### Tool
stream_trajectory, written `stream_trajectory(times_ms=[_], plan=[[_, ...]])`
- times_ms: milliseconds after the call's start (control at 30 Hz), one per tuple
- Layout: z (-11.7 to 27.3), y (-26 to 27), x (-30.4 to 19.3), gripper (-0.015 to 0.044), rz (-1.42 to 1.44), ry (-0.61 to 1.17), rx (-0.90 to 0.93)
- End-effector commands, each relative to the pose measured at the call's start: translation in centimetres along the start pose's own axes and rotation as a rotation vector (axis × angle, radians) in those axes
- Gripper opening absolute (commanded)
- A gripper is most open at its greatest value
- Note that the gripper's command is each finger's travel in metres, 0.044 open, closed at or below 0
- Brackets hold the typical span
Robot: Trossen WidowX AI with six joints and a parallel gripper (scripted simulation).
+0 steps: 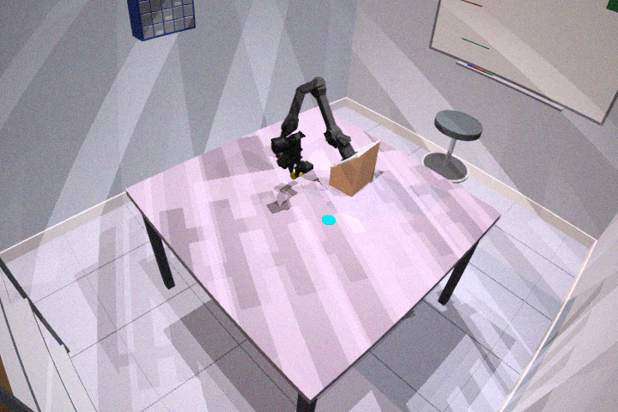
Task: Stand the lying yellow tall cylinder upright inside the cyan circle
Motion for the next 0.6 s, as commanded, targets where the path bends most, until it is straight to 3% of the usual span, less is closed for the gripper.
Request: stream_trajectory(times_ms=[0,567], plan=[[1.4,-0.2,0.0,0.0105,-0.011,-0.01,-0.005],[5.4,-0.1,-0.4,0.0105,0.011,-0.014,-0.014]])
Point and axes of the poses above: the point midway between the two fingers, 35 mm back from their tips, its own z axis back along the fingers, its own y axis across the jaws, x = y × z, the point moved 9 cm from there along z, back along the fingers, and after that the axes turned 5 degrees about -z, right-handed, at the moved point
